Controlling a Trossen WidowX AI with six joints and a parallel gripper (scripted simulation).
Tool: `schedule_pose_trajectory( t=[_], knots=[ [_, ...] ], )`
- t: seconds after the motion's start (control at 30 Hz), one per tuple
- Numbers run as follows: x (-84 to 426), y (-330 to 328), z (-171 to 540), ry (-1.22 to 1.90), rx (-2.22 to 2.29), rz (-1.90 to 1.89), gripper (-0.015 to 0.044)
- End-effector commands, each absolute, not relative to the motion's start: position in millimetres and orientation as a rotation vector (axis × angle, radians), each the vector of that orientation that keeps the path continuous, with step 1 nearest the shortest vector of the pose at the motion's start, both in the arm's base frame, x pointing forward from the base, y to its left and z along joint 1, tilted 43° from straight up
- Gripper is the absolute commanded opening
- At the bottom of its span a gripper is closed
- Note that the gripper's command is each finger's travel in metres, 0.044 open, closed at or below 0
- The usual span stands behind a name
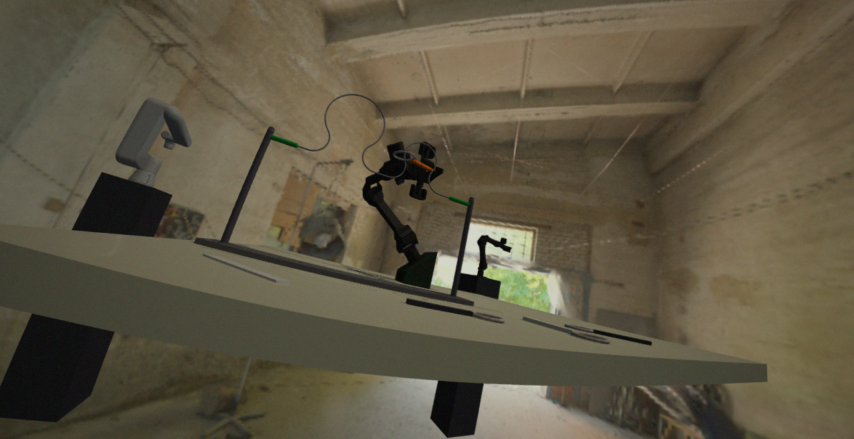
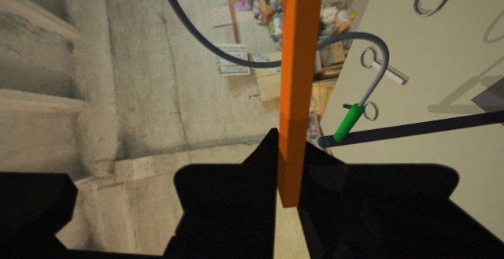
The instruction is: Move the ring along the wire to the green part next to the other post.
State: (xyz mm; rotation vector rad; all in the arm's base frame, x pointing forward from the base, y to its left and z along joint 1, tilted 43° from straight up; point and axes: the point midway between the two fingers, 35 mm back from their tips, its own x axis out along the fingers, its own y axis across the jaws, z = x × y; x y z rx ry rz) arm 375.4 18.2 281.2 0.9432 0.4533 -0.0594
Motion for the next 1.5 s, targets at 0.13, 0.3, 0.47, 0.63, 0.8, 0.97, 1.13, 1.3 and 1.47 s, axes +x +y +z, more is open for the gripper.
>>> schedule_pose_trajectory(
  t=[0.13, 0.3, 0.47, 0.63, 0.8, 0.97, 1.13, 1.3, 1.47],
  knots=[
    [375, 13, 275, 0.47, 0.796, -0.098, -0.015],
    [374, 9, 271, 0.481, 0.7, -0.127, -0.015],
    [372, 3, 266, 0.491, 0.602, -0.155, -0.015],
    [371, -3, 263, 0.499, 0.503, -0.183, -0.015],
    [370, -9, 260, 0.507, 0.404, -0.211, -0.015],
    [369, -15, 257, 0.514, 0.304, -0.238, -0.015],
    [367, -22, 255, 0.52, 0.205, -0.264, -0.015],
    [366, -29, 254, 0.525, 0.105, -0.29, -0.015],
    [365, -36, 254, 0.529, 0.005, -0.316, -0.015]
  ],
)
